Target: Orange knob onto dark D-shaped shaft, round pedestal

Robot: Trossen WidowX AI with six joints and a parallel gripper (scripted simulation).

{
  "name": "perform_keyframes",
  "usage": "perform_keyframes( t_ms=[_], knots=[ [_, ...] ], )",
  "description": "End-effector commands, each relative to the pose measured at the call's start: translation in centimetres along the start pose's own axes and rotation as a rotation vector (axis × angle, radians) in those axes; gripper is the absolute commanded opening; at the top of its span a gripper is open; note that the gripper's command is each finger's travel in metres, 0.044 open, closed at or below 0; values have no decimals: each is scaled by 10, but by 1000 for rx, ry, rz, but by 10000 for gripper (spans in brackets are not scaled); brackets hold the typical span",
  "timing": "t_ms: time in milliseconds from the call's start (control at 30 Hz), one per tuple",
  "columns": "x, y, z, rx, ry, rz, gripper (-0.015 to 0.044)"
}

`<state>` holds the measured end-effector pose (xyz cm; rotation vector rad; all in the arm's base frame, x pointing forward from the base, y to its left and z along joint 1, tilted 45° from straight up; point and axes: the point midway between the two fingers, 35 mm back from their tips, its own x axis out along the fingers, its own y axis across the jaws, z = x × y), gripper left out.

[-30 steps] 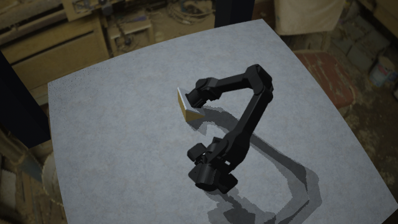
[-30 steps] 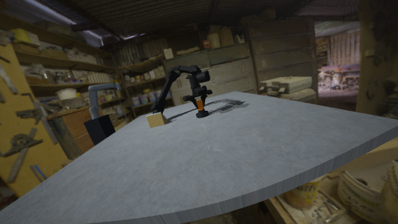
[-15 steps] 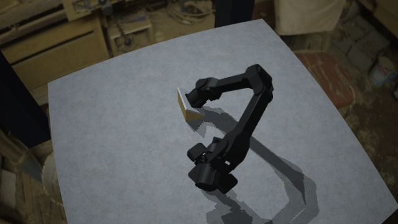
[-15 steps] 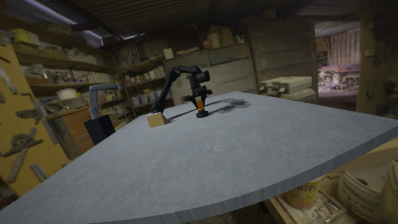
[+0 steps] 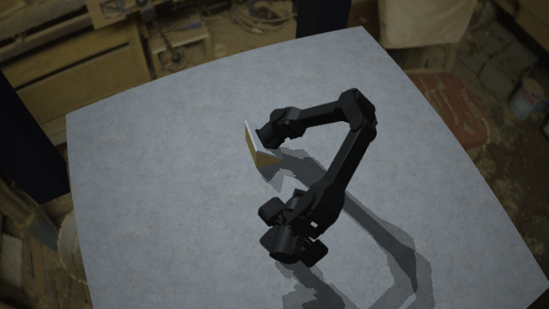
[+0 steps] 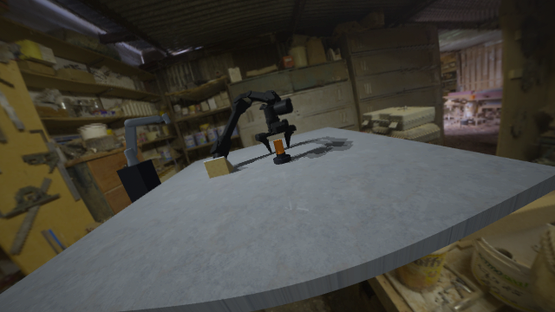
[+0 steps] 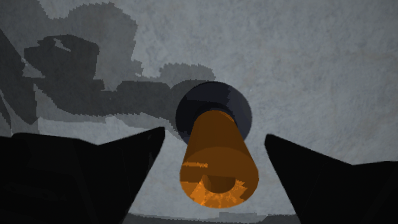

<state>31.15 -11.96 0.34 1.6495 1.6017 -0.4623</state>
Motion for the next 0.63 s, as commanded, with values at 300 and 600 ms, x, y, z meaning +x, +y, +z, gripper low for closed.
perform_keyframes(
  t_ms=[300, 600],
  knots=[
    [-86, 0, 2, 1, -3, -3, 440],
    [-95, 2, 3, 1, -3, -3, 440]
  ],
)
